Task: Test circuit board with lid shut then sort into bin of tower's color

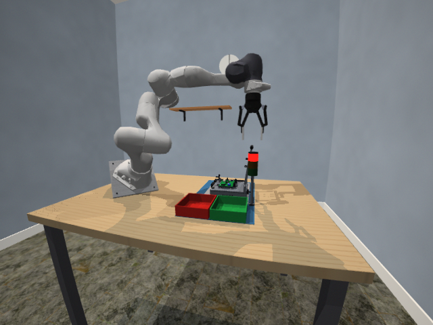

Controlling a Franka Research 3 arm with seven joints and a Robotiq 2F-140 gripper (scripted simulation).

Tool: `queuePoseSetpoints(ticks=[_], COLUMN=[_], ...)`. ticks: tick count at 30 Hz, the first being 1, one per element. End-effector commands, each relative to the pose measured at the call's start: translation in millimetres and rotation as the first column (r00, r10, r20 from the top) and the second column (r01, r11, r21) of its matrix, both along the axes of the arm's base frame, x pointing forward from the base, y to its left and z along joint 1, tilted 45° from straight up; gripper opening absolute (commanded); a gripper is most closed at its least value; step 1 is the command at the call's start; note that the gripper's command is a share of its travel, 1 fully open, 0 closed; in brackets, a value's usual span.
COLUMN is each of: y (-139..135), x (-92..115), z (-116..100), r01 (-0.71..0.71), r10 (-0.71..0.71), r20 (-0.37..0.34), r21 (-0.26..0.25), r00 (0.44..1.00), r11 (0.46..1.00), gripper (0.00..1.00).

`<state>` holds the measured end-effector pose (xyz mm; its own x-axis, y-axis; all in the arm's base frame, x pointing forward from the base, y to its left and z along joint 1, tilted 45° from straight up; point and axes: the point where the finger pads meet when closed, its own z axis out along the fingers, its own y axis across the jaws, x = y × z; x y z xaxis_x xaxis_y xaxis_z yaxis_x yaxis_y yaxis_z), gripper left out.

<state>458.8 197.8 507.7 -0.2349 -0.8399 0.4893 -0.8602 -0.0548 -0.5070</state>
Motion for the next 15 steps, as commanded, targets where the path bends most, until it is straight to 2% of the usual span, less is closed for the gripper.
queuePoseSetpoints(ticks=[1,6,15], y=[0.3,-0.6,-4.7], x=[-9.2,-21.3,-72.0], z=[-4.0,-11.0,-40.3], r01=[0.002,0.002,0.002], r10=[-0.002,-0.002,-0.002], r20=[0.002,0.002,0.002], r21=[0.001,0.001,0.001], r00=[1.000,1.000,1.000], r11=[1.000,1.000,1.000], gripper=[0.58,0.58,0.58])
